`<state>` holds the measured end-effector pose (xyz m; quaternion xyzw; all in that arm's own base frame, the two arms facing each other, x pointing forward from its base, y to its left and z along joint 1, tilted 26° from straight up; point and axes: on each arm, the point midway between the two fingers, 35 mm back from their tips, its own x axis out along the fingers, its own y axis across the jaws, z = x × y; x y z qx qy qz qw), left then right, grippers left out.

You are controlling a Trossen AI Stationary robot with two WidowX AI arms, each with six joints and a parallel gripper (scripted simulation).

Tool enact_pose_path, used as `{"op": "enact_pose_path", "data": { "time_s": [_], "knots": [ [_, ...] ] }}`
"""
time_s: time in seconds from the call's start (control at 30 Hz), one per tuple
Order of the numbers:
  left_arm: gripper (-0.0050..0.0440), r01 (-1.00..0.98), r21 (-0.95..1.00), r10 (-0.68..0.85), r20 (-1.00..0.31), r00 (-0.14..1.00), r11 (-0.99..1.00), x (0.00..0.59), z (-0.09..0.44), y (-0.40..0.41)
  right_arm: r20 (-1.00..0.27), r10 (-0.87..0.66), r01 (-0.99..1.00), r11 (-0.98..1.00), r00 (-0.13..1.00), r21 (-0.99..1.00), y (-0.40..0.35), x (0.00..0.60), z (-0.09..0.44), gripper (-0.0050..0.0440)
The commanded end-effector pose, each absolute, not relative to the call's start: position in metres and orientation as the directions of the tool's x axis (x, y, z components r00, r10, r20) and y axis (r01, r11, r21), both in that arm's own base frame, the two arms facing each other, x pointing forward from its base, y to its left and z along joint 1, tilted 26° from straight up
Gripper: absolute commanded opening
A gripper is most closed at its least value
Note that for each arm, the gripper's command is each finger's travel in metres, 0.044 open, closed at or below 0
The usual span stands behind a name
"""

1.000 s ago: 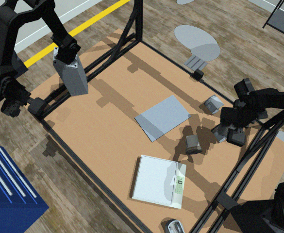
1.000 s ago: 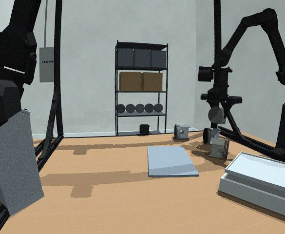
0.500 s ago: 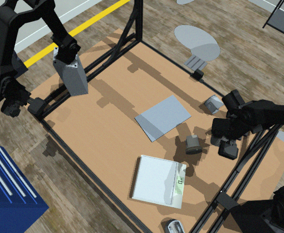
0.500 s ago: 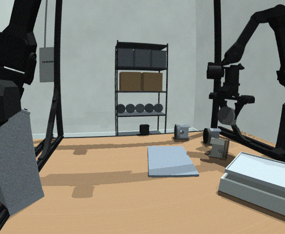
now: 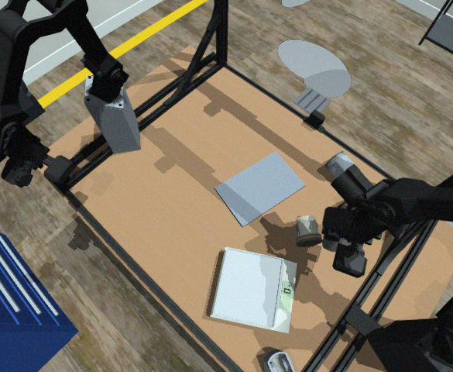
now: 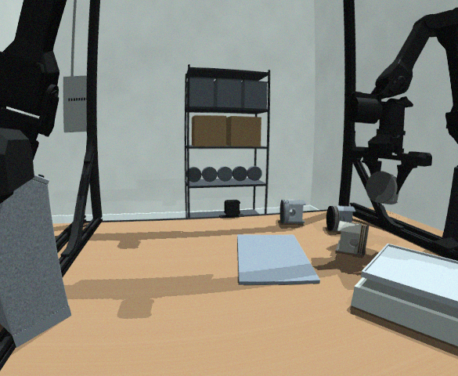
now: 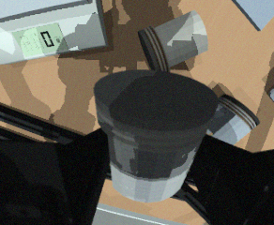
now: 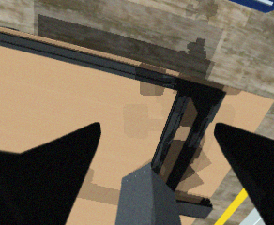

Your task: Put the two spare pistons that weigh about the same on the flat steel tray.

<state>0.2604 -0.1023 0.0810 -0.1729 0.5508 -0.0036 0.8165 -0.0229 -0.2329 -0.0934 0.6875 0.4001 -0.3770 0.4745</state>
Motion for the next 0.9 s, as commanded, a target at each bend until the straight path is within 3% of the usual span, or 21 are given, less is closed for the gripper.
{"op": "enact_pose_path", "data": {
  "time_s": [0.0,0.87],
  "knots": [
    [0.0158,-0.182,-0.29,-0.199,-0.895,0.4,0.94,0.261,0.082,-0.083,-0.897,0.193,0.907,-0.23,0.397,0.352,-0.233,-0.023,-0.093,0.044],
    [0.0158,-0.182,-0.29,-0.199,-0.895,0.4,0.94,0.269,0.077,0.027,-0.897,0.193,0.907,-0.23,0.397,0.352,-0.233,-0.023,-0.093,0.044]
  ]
}}
